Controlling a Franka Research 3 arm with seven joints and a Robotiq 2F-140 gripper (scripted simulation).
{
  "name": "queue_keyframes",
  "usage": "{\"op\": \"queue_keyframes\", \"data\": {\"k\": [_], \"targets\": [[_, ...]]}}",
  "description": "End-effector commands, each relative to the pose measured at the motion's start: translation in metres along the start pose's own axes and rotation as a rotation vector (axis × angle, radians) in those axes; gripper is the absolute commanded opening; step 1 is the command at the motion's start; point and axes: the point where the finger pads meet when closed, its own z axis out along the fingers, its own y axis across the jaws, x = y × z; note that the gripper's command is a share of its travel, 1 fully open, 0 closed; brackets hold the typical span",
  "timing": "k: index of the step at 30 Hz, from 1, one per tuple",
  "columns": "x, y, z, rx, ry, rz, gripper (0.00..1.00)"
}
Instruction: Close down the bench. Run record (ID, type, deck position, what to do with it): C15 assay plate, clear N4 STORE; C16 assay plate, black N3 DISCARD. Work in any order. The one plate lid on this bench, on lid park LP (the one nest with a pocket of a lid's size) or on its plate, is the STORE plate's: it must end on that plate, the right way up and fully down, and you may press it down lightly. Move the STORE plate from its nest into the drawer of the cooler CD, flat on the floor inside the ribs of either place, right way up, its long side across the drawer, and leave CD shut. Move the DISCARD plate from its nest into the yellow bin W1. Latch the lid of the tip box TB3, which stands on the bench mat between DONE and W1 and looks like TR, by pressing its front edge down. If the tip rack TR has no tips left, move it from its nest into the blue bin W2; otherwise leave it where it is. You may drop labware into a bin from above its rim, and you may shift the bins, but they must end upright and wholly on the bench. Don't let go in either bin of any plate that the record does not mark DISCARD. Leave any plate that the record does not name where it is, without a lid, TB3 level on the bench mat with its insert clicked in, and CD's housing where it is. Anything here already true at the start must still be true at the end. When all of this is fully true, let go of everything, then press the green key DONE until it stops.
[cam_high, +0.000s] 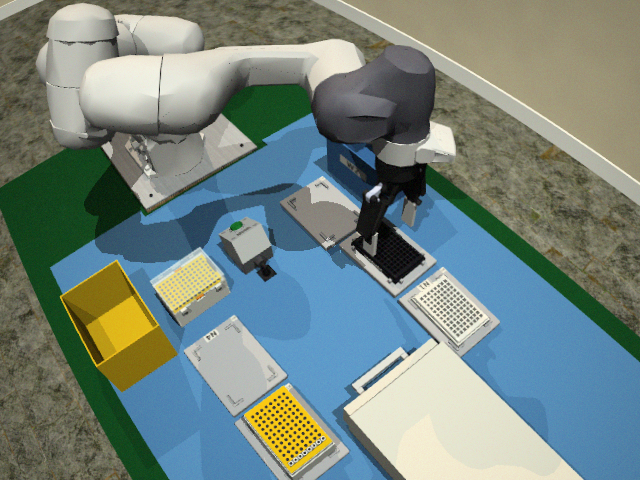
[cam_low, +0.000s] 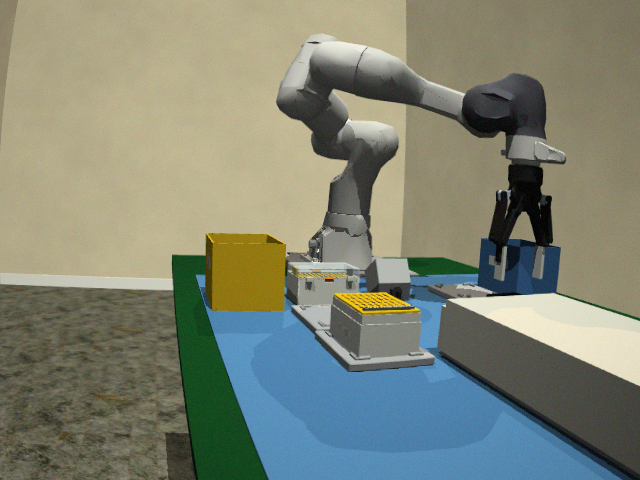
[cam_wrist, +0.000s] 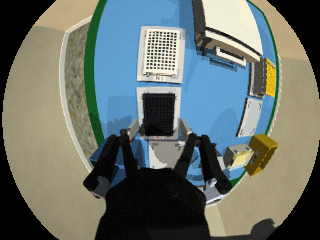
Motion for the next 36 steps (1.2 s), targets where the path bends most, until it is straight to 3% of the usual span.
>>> {"op": "queue_keyframes", "data": {"k": [1, 23, 36], "targets": [[0.001, -0.002, 0.005, 0.004, 0.005, 0.005, 0.66], [0.001, -0.002, 0.032, 0.004, 0.005, 0.005, 0.66], [0.001, -0.002, 0.033, 0.004, 0.005, 0.005, 0.66]]}}
